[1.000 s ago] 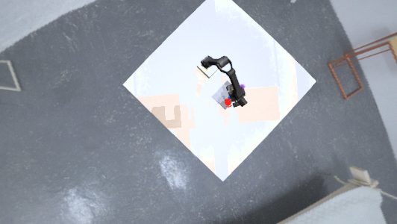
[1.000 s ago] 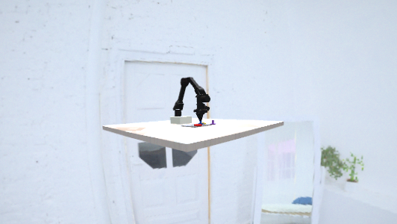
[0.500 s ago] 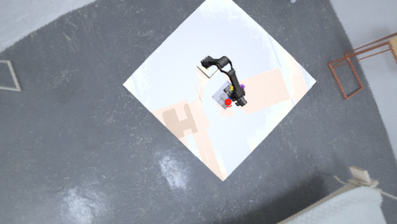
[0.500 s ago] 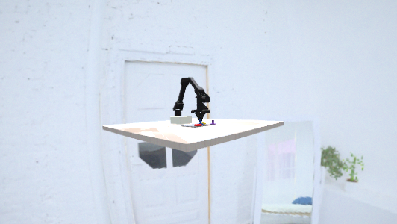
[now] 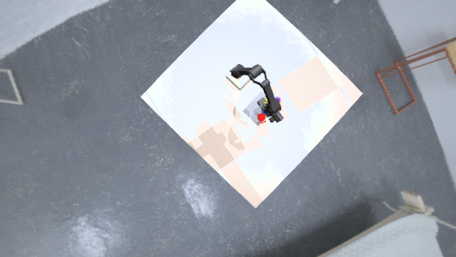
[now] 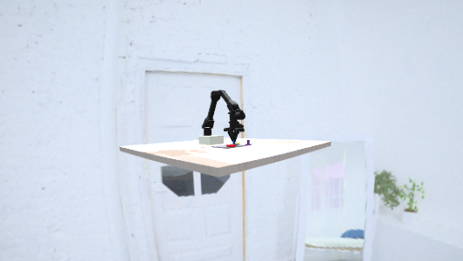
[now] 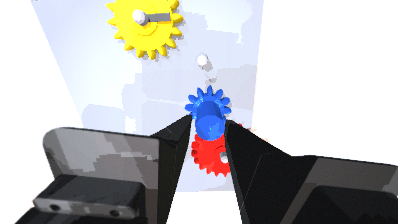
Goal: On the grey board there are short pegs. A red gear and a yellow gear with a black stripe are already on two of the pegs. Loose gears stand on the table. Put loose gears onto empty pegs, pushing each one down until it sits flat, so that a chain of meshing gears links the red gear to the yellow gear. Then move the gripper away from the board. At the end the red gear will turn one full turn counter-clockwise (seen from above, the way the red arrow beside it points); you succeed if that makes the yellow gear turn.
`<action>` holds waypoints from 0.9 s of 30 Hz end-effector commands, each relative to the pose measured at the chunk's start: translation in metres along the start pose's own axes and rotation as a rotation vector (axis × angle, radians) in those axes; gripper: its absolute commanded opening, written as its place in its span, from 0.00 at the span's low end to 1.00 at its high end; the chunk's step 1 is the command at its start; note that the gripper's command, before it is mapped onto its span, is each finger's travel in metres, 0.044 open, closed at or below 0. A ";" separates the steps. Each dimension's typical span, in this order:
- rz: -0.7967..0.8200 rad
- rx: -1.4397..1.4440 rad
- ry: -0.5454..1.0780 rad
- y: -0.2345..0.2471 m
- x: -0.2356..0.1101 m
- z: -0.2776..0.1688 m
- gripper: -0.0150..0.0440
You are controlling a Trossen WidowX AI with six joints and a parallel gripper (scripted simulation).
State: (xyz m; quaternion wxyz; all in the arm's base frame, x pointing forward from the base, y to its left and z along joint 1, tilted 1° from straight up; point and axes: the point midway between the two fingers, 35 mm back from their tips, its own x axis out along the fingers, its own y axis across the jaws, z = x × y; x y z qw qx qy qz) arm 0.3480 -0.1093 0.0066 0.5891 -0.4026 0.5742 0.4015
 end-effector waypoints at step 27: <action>0.001 1.291 -0.012 0.009 -0.040 0.127 1.00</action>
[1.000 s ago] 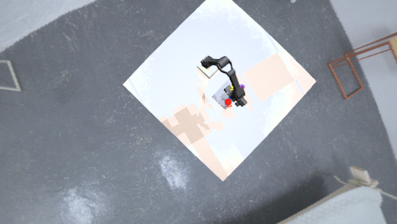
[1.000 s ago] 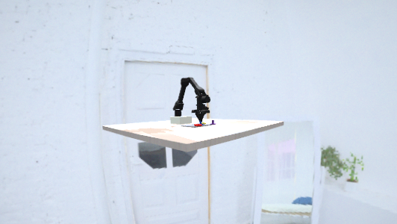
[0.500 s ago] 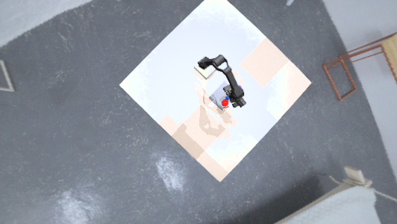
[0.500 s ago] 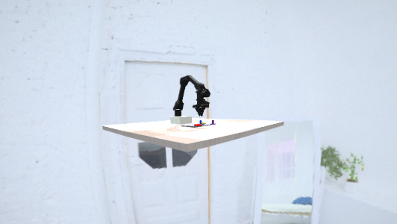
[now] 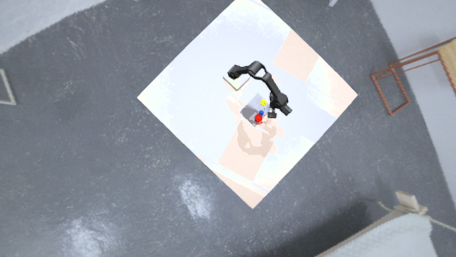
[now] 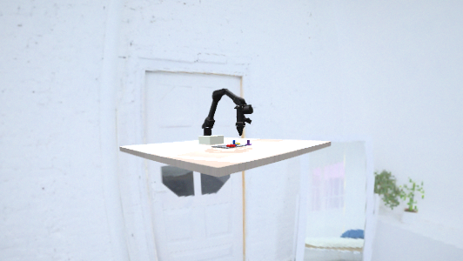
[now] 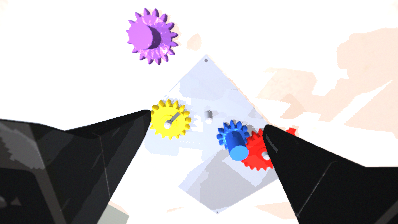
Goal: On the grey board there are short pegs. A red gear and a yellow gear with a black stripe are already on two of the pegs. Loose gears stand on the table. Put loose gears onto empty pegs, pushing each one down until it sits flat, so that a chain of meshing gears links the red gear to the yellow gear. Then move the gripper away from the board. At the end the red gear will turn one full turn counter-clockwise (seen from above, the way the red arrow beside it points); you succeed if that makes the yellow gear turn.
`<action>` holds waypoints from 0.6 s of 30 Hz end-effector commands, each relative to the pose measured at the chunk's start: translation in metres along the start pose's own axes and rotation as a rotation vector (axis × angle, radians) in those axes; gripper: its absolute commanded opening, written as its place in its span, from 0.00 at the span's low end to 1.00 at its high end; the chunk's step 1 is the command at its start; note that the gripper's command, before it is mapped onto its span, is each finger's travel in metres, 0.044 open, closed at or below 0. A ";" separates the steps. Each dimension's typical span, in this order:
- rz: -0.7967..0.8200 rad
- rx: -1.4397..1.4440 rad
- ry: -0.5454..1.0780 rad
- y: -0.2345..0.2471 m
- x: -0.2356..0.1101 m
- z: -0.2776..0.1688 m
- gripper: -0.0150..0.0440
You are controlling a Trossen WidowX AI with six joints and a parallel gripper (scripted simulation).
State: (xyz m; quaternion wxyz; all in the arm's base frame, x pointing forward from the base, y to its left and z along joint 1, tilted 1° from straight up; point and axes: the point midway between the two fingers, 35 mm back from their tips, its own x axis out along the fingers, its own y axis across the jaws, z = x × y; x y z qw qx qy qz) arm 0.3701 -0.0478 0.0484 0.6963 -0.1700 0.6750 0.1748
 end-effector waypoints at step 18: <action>0.007 0.772 0.000 0.064 0.000 0.052 1.00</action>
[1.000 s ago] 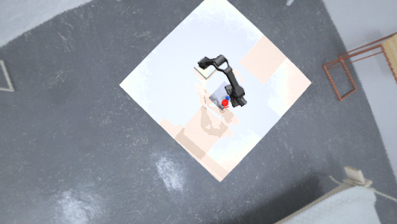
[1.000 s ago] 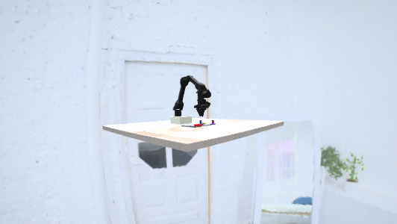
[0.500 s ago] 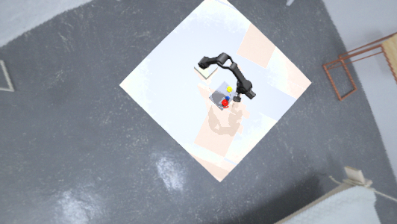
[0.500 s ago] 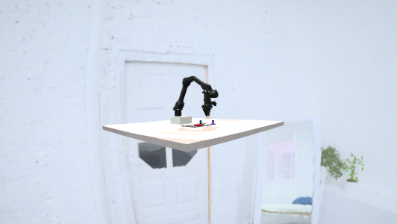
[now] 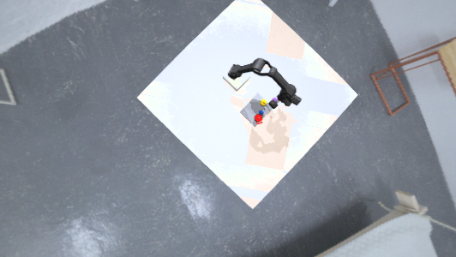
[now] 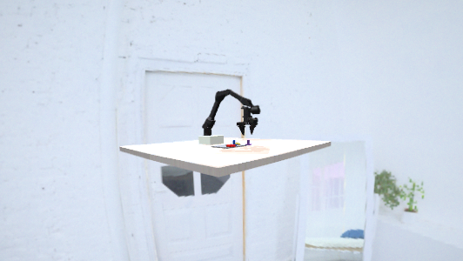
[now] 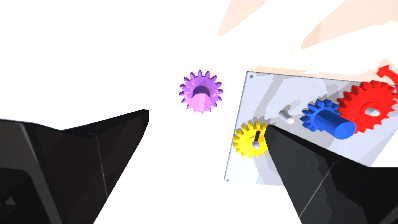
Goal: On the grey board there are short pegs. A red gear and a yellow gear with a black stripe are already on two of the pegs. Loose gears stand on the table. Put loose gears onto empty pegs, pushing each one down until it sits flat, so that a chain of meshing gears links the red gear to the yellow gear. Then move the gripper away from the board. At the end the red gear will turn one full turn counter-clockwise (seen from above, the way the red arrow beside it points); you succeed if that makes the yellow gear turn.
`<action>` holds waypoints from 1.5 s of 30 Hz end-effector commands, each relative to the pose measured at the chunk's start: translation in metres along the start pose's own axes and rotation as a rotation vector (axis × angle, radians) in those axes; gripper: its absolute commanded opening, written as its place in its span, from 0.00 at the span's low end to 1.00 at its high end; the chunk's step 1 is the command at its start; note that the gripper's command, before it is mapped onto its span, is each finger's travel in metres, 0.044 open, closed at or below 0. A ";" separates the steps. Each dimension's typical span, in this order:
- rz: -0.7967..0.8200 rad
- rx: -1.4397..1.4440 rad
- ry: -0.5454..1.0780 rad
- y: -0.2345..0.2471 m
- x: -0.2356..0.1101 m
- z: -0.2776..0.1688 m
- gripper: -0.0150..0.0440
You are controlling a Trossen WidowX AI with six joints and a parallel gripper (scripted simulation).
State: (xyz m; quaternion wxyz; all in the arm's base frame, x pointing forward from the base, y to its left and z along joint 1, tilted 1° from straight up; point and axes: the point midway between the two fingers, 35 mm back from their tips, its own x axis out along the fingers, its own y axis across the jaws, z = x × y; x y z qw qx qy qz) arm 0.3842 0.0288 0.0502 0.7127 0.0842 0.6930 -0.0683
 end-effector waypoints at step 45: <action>0.001 0.063 0.004 0.005 0.051 0.000 0.64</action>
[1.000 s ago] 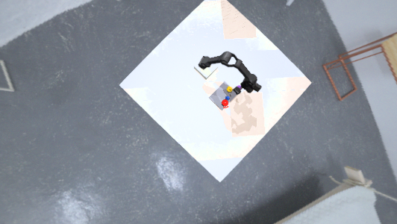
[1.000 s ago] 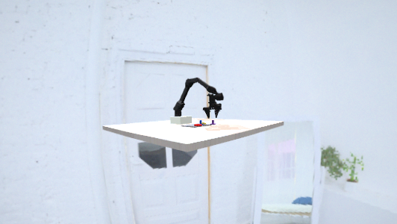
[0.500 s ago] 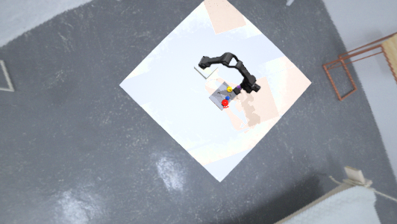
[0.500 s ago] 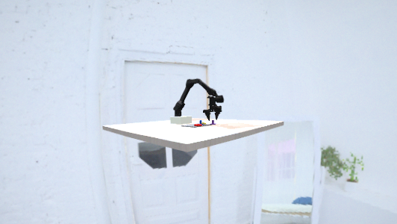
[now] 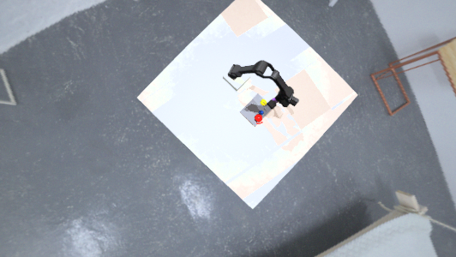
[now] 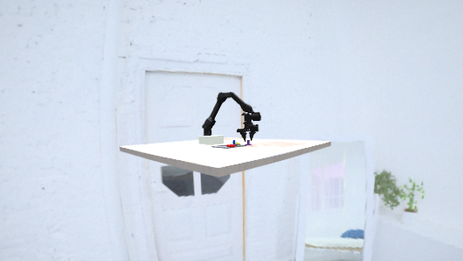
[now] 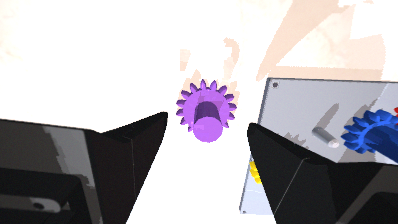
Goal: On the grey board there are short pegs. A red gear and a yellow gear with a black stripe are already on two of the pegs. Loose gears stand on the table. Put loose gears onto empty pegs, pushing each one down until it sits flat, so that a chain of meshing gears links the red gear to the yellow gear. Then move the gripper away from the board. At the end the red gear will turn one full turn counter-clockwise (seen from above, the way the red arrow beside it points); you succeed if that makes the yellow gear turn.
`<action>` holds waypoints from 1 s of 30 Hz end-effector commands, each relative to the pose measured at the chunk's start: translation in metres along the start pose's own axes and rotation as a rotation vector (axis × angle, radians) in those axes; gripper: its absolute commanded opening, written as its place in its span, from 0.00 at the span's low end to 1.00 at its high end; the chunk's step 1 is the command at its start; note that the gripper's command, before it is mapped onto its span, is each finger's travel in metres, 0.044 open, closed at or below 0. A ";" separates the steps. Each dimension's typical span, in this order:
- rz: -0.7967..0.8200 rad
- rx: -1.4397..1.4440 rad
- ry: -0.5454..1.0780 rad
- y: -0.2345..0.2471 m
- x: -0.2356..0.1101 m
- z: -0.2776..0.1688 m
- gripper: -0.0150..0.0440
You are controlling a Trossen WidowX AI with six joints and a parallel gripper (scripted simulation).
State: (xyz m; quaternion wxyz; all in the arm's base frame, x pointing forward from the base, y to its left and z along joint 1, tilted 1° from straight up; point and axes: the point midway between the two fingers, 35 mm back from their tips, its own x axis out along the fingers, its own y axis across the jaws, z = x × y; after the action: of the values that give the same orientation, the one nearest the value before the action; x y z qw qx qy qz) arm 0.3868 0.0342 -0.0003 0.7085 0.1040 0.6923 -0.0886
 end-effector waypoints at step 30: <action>0.003 0.006 -0.001 0.002 -0.036 0.006 0.25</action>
State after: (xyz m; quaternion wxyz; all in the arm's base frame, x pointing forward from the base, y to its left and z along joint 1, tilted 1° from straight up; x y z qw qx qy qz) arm 0.3891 0.0335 0.0214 0.7030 0.1043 0.6976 -0.0909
